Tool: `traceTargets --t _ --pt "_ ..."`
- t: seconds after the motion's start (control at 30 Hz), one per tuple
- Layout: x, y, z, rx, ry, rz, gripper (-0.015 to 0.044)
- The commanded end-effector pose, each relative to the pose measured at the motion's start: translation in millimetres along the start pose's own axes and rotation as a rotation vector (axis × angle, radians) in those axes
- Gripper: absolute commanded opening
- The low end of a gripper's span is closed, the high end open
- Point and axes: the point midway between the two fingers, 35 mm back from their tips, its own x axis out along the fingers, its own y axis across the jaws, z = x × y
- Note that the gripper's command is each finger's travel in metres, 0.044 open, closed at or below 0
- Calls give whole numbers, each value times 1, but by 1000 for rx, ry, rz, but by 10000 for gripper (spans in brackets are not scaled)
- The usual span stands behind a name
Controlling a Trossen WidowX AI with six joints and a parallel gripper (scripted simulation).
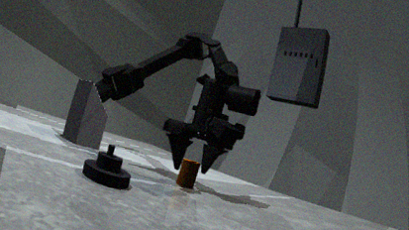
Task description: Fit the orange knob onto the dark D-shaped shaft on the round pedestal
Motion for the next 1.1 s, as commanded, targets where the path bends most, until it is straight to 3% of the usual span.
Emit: traceTargets --t 0.0,0.47,0.8,0.97,1.07 --pt "8 -2 -2 10 7 -5 440" --pt "27 -1 -4 10 7 -2 440" --pt "27 -1 -4 10 7 -2 177" --pt "27 -1 -4 10 7 -2 144" --pt "23 -2 -2 10 7 -4 65"
